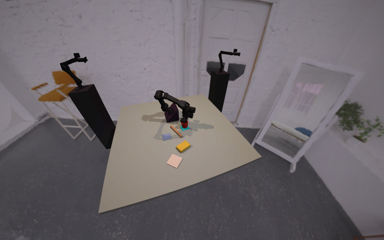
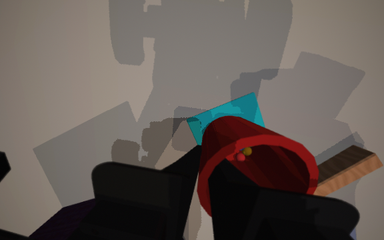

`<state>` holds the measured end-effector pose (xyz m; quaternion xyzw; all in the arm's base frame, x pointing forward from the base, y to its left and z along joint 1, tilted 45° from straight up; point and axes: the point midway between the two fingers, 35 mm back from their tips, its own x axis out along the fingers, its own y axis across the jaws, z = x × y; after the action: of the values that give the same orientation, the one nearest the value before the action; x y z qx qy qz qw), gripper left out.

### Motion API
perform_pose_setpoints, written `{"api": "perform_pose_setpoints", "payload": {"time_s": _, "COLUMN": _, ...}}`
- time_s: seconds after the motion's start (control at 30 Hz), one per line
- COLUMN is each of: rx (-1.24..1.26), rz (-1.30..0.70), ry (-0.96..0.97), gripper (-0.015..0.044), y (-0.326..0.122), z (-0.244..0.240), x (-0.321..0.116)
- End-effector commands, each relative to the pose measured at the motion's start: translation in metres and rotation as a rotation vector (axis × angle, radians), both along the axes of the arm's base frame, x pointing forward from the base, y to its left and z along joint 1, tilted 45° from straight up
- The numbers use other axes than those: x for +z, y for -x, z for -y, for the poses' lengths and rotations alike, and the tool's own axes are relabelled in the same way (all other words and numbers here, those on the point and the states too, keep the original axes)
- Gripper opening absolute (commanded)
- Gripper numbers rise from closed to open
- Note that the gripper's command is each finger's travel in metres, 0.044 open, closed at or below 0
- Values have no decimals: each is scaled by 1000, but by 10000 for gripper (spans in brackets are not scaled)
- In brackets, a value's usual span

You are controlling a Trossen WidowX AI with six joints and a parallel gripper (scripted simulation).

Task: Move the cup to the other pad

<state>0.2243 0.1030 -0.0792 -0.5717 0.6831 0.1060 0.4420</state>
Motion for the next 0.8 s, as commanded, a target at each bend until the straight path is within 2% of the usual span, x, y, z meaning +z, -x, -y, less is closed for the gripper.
{"api": "perform_pose_setpoints", "payload": {"time_s": 0.0, "rx": 2, "rz": -3, "ry": 5, "gripper": 0, "y": 0, "z": 4, "x": -2}}
{"api": "perform_pose_setpoints", "payload": {"time_s": 0.43, "rx": -1, "rz": -1, "ry": 1, "gripper": 0, "y": 0, "z": 1, "x": -1}}
{"api": "perform_pose_setpoints", "payload": {"time_s": 0.6, "rx": -1, "rz": -1, "ry": 1, "gripper": 128, "y": 0, "z": 1, "x": -1}}
{"api": "perform_pose_setpoints", "payload": {"time_s": 0.77, "rx": -1, "rz": -1, "ry": 1, "gripper": 128, "y": 0, "z": 1, "x": -1}}
